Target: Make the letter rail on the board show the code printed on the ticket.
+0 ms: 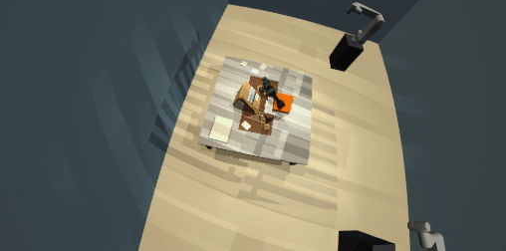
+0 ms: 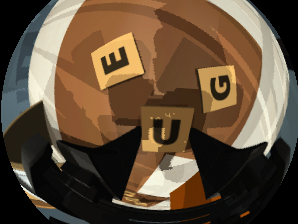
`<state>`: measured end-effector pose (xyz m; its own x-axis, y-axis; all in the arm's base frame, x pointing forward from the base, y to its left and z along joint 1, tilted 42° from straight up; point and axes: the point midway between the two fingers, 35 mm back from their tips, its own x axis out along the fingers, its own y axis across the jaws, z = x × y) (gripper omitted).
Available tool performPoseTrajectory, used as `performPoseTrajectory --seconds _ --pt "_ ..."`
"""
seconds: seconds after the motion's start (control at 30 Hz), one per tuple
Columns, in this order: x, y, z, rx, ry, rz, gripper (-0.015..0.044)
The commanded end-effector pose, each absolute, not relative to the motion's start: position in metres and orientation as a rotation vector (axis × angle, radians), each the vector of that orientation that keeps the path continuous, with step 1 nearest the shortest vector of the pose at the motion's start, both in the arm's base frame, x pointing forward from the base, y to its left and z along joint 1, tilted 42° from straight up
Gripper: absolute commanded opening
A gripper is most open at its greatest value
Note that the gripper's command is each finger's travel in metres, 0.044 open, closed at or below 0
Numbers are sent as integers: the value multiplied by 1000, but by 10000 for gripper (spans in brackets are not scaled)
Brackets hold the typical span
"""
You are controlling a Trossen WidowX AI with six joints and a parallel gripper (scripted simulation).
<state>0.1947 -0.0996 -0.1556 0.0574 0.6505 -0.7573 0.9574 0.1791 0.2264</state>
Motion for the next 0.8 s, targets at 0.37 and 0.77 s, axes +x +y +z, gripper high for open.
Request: performPoseTrajectory --seconds 0.37,0.77 --pt "194 -104 -149 1538 1669 -490 0" --pt "193 -107 -145 1538 1669 -491 0"
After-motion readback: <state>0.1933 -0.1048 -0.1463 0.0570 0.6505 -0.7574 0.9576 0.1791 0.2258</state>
